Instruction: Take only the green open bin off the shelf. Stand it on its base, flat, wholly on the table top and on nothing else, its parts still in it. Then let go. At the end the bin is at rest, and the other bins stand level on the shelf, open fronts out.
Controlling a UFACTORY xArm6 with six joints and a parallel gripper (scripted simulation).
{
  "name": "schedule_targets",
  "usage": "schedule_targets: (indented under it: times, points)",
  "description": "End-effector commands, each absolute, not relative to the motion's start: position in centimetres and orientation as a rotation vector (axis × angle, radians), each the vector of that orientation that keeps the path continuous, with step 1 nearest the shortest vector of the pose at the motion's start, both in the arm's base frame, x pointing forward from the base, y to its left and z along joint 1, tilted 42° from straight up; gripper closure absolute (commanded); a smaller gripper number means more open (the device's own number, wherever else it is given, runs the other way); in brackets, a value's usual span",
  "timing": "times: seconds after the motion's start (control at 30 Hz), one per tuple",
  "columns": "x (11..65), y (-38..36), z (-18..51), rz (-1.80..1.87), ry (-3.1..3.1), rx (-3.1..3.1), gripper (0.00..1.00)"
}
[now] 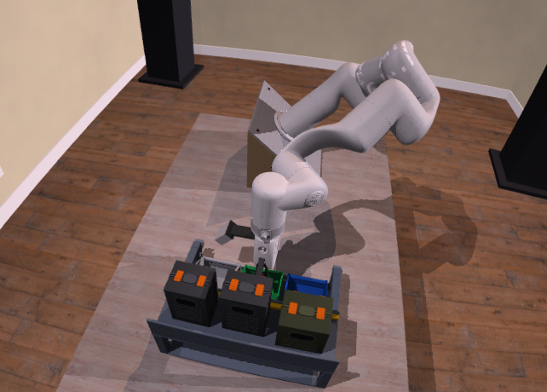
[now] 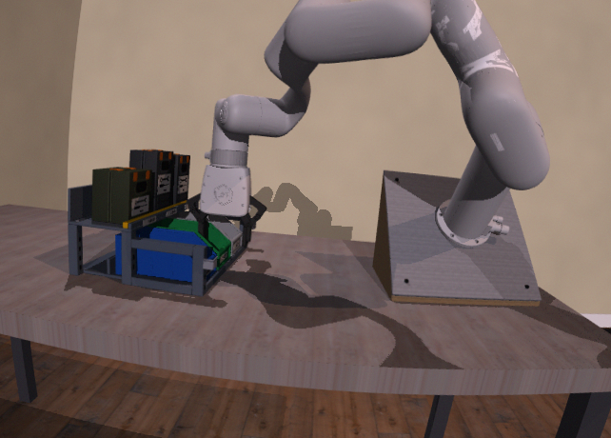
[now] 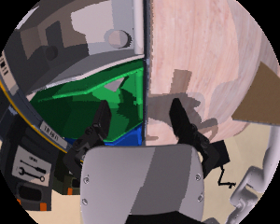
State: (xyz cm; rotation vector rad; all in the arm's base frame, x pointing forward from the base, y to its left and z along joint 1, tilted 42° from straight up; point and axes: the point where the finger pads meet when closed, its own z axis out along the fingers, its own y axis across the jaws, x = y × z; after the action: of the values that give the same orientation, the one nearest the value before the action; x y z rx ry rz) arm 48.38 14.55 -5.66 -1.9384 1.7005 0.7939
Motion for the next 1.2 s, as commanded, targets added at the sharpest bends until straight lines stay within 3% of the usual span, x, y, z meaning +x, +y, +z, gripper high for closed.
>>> schedule_targets:
  times: [0.0,1.17]
  points:
    - [48.63,14.24,-5.28,0.788,1.700,-1.937,0.00]
    - [48.72,13.90,-4.90,0.788,1.700,-1.937,0.00]
